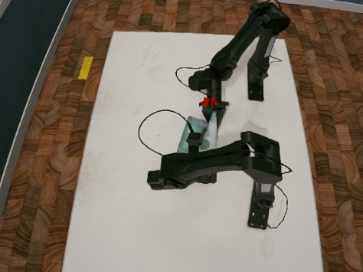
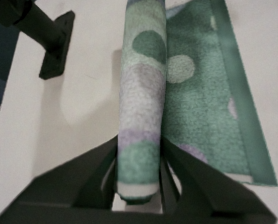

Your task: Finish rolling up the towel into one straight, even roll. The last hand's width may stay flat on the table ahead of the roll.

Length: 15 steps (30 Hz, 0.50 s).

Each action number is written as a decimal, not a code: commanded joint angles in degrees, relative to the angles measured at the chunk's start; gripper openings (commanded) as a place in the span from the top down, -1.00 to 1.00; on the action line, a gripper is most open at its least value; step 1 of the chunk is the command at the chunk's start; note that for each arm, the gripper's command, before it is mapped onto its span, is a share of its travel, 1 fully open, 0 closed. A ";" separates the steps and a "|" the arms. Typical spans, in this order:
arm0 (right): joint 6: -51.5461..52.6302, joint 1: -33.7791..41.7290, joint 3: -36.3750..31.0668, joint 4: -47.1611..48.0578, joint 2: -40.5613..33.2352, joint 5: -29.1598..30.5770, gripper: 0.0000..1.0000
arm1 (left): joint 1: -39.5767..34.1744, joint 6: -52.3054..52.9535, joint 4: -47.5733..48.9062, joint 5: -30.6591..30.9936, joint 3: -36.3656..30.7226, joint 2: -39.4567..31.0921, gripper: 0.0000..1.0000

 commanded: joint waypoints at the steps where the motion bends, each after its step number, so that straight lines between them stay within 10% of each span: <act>1: -0.52 -1.88 3.85 -6.04 3.16 -8.38 0.31 | -0.30 4.03 8.50 4.31 -6.41 -8.25 -0.85; 15: -4.89 -5.67 11.05 -17.37 13.09 -18.42 0.31 | 0.91 6.14 28.40 11.64 -27.32 -31.59 -0.94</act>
